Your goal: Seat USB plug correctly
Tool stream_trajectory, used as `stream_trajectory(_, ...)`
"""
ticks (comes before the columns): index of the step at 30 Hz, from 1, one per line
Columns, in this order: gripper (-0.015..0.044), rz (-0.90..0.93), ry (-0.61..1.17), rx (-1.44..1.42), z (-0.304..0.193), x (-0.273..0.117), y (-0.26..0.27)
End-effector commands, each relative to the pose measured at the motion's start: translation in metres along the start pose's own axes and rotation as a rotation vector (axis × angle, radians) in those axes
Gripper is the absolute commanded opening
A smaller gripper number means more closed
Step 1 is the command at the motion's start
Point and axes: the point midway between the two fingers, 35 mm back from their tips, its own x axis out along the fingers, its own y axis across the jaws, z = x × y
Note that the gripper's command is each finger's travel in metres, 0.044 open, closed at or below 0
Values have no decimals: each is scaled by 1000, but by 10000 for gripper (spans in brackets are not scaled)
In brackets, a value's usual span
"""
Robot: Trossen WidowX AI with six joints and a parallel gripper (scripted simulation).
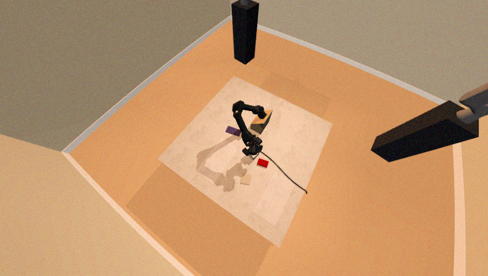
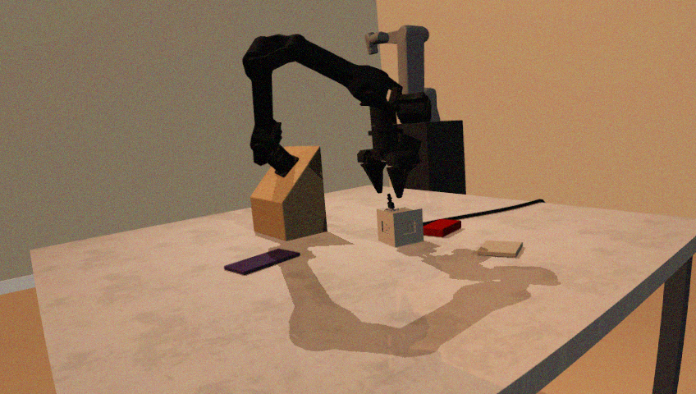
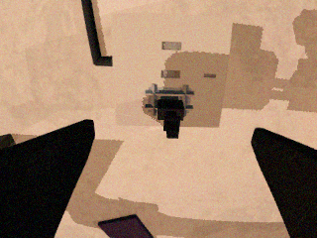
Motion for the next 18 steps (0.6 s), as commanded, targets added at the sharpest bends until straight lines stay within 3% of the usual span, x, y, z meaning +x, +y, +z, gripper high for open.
stream_trajectory(1,440,2,7,-10,0,4,2)
stream_trajectory(5,440,2,7,-10,0,4,2)
stream_trajectory(18,99,3,2,-3,0,2,1)
